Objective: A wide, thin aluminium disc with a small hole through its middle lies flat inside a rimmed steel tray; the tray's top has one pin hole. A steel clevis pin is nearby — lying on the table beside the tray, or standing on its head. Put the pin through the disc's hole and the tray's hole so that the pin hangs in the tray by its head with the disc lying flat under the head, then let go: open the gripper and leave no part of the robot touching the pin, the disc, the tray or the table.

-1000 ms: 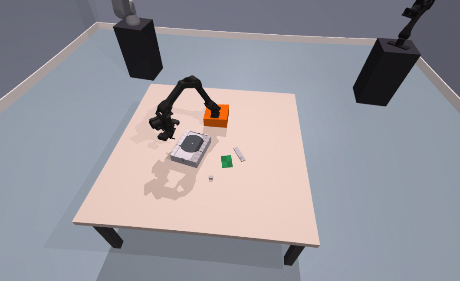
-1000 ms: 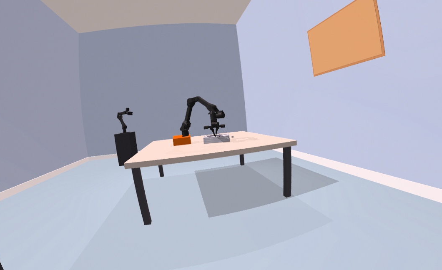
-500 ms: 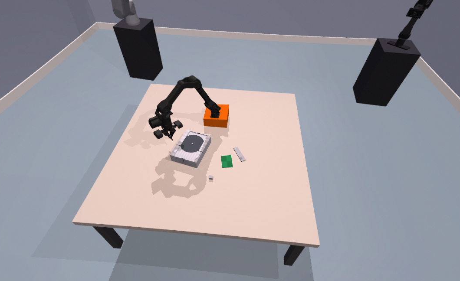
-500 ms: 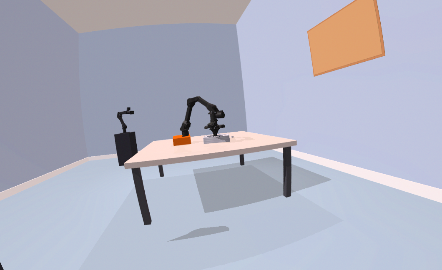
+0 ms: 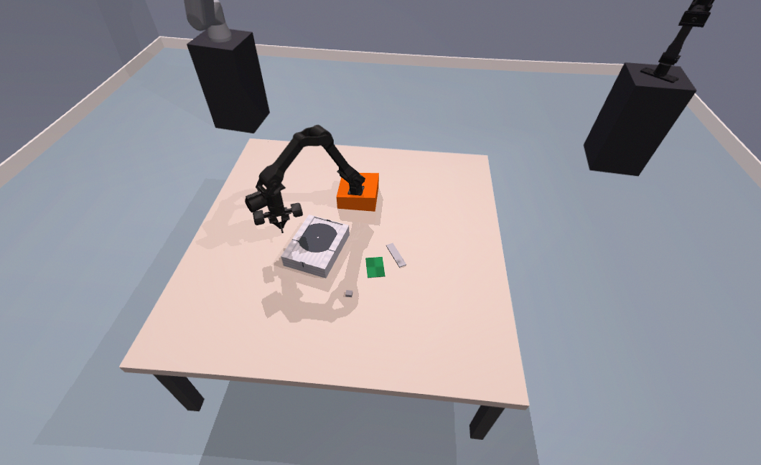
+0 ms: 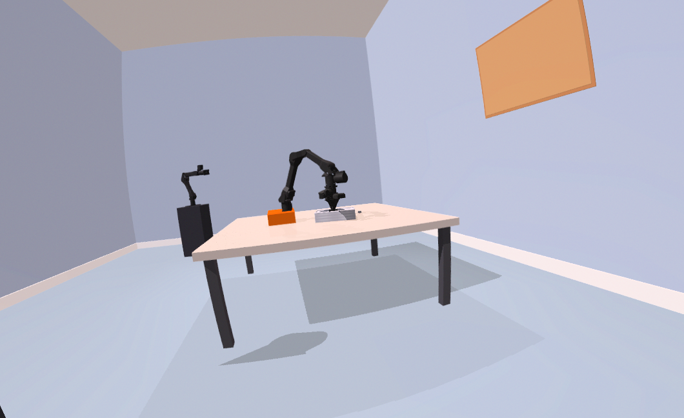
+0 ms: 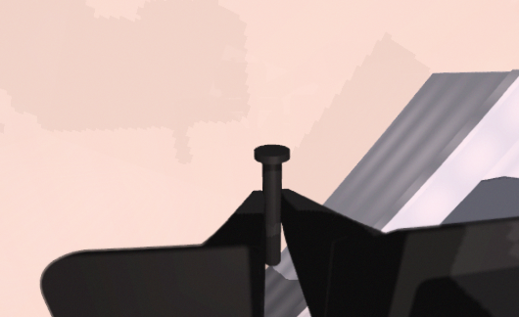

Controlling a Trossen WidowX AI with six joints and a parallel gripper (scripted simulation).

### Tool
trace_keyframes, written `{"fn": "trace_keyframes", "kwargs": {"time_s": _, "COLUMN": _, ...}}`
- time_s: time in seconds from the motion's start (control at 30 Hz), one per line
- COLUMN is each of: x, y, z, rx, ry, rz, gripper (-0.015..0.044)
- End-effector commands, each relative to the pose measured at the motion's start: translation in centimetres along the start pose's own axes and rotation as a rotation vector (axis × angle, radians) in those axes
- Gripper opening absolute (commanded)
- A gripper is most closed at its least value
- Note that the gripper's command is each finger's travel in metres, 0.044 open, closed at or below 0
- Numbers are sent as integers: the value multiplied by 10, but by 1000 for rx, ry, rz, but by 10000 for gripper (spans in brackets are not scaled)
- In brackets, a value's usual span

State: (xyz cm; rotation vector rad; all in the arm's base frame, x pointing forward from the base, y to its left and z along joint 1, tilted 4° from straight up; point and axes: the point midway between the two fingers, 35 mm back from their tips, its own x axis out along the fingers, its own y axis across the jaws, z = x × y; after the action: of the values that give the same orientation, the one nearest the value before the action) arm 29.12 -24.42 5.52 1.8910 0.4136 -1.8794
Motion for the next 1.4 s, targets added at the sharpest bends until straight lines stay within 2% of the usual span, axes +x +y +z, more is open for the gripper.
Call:
{"fn": "trace_keyframes", "kwargs": {"time_s": 0.0, "x": 0, "y": 0, "z": 0, "rx": 23, "ry": 3, "rz": -3, "gripper": 0}}
{"fn": "trace_keyframes", "kwargs": {"time_s": 1.37, "x": 63, "y": 0, "z": 0, "rx": 23, "ry": 2, "rz": -3, "gripper": 0}}
